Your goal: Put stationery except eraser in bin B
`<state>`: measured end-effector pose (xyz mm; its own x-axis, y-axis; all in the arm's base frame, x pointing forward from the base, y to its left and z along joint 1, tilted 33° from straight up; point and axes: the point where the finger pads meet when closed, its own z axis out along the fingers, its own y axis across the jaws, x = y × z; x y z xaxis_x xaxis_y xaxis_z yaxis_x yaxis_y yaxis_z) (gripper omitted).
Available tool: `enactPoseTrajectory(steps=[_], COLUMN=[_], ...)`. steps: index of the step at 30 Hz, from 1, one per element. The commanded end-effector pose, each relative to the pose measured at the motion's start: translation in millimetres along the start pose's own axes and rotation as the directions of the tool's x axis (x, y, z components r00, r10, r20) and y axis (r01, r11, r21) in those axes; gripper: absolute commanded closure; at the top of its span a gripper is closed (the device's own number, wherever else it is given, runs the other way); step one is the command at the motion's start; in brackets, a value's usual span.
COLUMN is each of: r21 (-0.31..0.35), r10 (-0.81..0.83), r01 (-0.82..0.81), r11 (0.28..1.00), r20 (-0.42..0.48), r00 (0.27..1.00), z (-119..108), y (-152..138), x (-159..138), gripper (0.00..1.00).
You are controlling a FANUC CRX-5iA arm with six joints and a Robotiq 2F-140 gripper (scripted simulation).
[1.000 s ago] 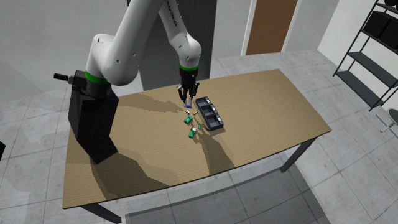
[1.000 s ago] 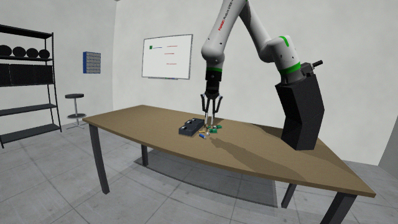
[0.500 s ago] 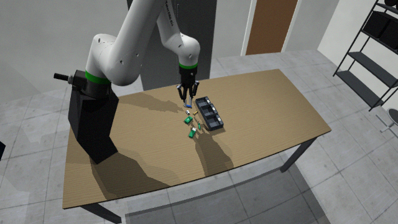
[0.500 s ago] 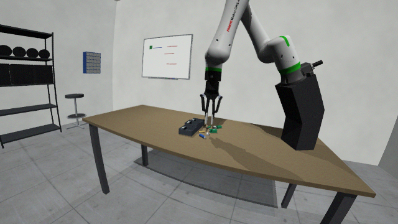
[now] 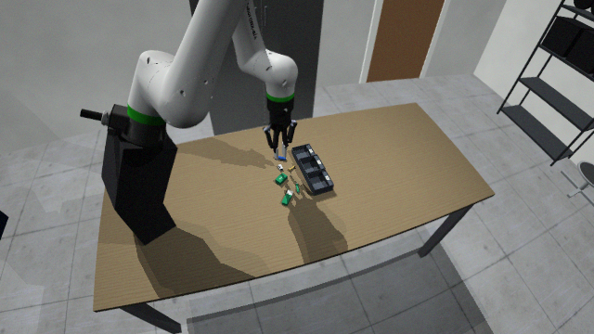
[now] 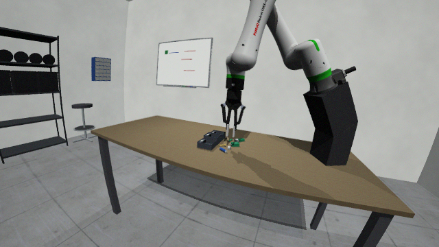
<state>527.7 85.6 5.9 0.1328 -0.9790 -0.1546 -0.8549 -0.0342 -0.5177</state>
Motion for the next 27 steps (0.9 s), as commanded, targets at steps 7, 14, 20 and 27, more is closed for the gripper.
enactPoseTrajectory(steps=[7,14,20,27], r21=[0.0,0.0,0.0,0.0], r10=[0.0,0.0,0.0,0.0], r01=[0.0,0.0,0.0,0.0], r11=[1.0,1.0,1.0,1.0], r20=[-0.001,-0.001,-0.001,-0.001], r00=[1.0,1.0,1.0,1.0], z=[4,32,52,59], y=[0,0,-1,-1], x=[0,0,0,0], gripper=[0.82,0.82,0.82,0.82])
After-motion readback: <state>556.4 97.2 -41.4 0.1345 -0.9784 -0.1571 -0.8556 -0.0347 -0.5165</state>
